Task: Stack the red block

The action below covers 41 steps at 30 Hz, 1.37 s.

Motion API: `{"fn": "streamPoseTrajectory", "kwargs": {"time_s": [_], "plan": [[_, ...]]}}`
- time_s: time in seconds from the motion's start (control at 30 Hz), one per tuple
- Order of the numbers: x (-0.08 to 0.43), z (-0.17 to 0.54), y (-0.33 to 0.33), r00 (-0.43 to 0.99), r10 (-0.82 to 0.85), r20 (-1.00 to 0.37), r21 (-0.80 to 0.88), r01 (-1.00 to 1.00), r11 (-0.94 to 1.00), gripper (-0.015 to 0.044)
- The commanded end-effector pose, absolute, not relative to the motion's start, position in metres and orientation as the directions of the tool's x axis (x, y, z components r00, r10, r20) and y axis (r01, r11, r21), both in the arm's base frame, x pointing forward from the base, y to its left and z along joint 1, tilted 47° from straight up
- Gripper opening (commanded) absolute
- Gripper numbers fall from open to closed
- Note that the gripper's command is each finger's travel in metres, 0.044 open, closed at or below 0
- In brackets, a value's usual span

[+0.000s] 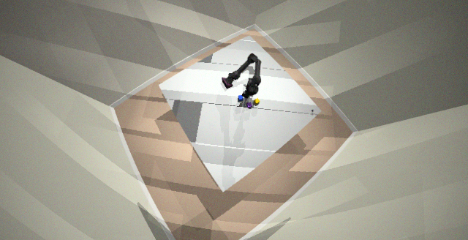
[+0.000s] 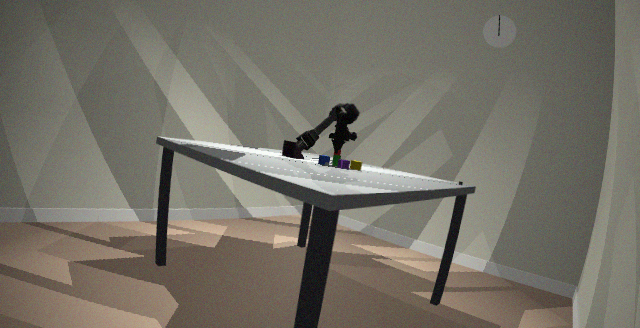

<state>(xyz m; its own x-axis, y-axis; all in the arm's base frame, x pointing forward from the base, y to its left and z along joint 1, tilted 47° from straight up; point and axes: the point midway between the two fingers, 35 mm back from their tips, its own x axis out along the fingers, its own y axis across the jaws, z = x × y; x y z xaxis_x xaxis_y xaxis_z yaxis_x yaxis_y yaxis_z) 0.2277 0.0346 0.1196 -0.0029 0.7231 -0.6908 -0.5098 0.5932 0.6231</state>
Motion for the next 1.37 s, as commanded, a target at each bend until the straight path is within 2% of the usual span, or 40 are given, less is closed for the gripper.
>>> {"fn": "streamPoseTrajectory", "kwargs": {"time_s": [0.0, 0.1, 0.67, 1.33], "plan": [[0.2278, 0.1194, 0.035, -0.001, 0.725, -0.689, 0.625, -0.507, 0.593, 0.0], [0.228, 0.1219, 0.0325, -0.001, 0.724, -0.689, 0.625, -0.507, 0.594, 0.0], [0.2278, 0.1197, 0.034, -0.002, 0.723, -0.691, 0.623, -0.508, 0.594, 0.044], [0.2278, 0.1197, 0.034, -0.002, 0.723, -0.691, 0.623, -0.508, 0.594, 0.044]]}}
